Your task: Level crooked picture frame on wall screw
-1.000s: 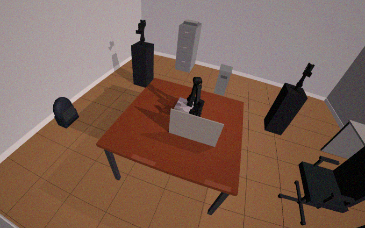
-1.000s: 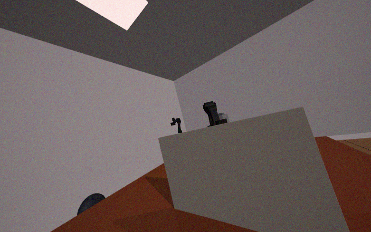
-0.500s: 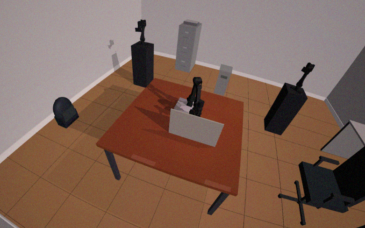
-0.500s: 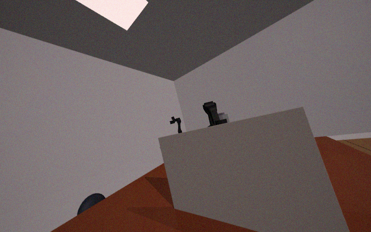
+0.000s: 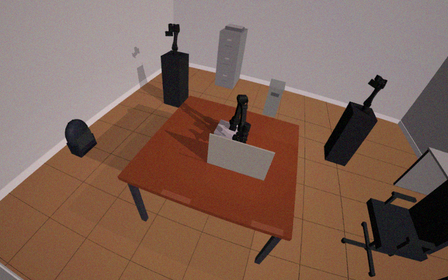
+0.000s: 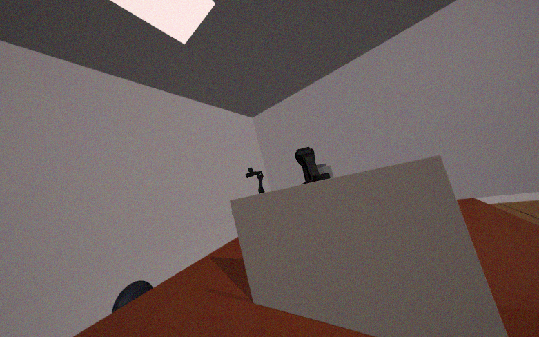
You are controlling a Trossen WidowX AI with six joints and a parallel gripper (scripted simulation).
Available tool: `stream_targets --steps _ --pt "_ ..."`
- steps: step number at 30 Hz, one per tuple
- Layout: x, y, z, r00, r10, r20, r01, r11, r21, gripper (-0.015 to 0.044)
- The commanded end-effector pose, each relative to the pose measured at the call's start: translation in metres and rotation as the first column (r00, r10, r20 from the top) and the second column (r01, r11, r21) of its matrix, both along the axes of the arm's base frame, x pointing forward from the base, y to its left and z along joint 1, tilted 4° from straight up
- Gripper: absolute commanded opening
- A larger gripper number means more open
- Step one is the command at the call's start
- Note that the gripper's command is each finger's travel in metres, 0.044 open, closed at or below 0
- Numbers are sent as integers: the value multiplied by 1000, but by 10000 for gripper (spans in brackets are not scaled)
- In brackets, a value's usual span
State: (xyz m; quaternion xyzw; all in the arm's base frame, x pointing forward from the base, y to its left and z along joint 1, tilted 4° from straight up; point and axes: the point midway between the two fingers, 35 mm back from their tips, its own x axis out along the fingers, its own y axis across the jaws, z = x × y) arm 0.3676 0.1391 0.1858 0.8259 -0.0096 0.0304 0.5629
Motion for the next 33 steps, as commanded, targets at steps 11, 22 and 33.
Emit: stream_targets --steps 11,22,33 --pt "0 1 -1 1000 4 -1 -4 1000 4 50" --pt "0 1 0 1000 4 -1 -4 1000 4 0" --pt "0 -1 2 1000 4 -1 -4 1000 3 0"
